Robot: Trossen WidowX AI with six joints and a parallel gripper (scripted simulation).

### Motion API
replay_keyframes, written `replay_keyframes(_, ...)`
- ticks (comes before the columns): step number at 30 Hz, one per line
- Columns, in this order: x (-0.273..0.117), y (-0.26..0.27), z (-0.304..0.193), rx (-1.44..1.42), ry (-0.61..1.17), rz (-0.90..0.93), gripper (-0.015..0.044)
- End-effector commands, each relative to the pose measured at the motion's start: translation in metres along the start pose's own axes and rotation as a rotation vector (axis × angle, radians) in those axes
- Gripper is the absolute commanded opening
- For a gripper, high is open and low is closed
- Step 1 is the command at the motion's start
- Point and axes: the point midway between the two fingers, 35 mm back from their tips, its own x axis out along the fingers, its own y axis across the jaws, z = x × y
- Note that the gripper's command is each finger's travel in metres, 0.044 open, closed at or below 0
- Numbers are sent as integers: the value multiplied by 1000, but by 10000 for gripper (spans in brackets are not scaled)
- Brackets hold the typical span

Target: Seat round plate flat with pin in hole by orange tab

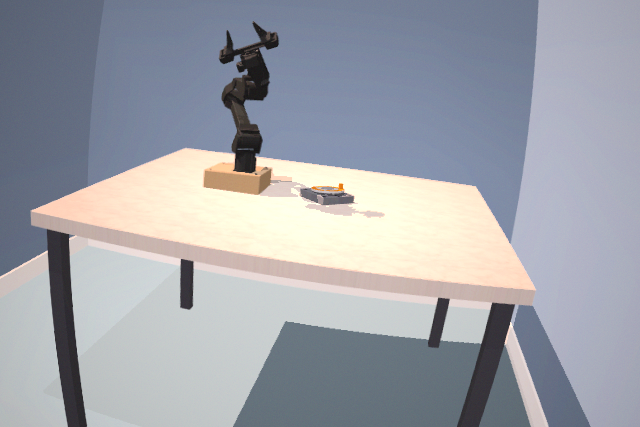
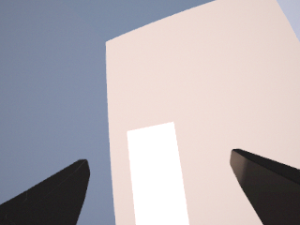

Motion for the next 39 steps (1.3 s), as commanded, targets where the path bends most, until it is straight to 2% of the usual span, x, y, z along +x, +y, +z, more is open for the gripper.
replay_keyframes(1,1,-3,3,-19,-15,-10,374)
replay_keyframes(3,6,-28,31,-173,-124,-104,321)
replay_keyframes(5,3,-67,71,-397,-257,-280,269)
replay_keyframes(10,-14,-110,113,-633,-359,-518,137)
replay_keyframes(15,-59,-168,160,-929,-410,-916,6)
replay_keyframes(18,-83,-187,174,-1024,-398,-1078,0)
replay_keyframes(21,-127,-215,192,-1158,-339,-1355,0)
replay_keyframes(24,-170,-235,201,-1254,-245,-1601,0)
replay_keyframes(26,-186,-241,203,-1292,-191,-1701,0)
replay_keyframes(28,-228,-251,206,-1365,-28,-1943,0)
replay_keyframes(32,-283,-257,204,-1410,249,-2247,0)
replay_keyframes(33,-287,-257,203,-1411,273,-2268,0)
replay_keyframes(36,-336,-254,195,-1388,599,-2519,0)
replay_keyframes(39,-372,-247,185,-1317,903,-2691,0)
